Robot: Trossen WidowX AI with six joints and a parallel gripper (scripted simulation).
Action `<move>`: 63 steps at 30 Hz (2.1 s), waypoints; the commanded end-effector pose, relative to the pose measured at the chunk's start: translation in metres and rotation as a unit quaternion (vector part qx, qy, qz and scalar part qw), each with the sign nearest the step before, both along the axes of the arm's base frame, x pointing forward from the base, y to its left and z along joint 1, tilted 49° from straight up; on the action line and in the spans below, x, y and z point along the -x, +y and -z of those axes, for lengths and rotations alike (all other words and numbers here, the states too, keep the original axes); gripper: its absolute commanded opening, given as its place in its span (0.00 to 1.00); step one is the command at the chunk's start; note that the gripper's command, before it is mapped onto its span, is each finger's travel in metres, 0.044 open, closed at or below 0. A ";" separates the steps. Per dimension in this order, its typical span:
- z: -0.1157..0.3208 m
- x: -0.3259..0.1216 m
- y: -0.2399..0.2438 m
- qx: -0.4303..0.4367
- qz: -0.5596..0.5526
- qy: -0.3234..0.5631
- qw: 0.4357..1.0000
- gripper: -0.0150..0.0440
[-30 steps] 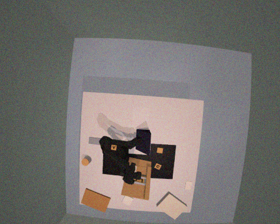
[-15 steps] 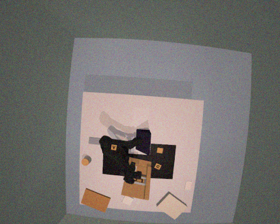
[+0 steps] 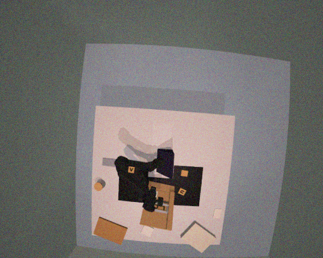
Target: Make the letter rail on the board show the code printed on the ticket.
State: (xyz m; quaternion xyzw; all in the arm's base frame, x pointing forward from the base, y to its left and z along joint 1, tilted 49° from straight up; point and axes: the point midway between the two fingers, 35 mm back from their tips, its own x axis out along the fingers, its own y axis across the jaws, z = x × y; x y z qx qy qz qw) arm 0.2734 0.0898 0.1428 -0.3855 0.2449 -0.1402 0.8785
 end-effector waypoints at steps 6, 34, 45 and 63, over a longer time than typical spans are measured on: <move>0.000 0.000 0.000 0.000 0.000 0.000 1.000 0.25; -0.036 -0.026 -0.020 -0.022 0.256 0.223 0.940 0.25; -0.035 -0.027 -0.021 -0.022 0.256 0.223 0.940 0.25; -0.031 -0.036 -0.025 -0.022 0.256 0.222 0.940 0.25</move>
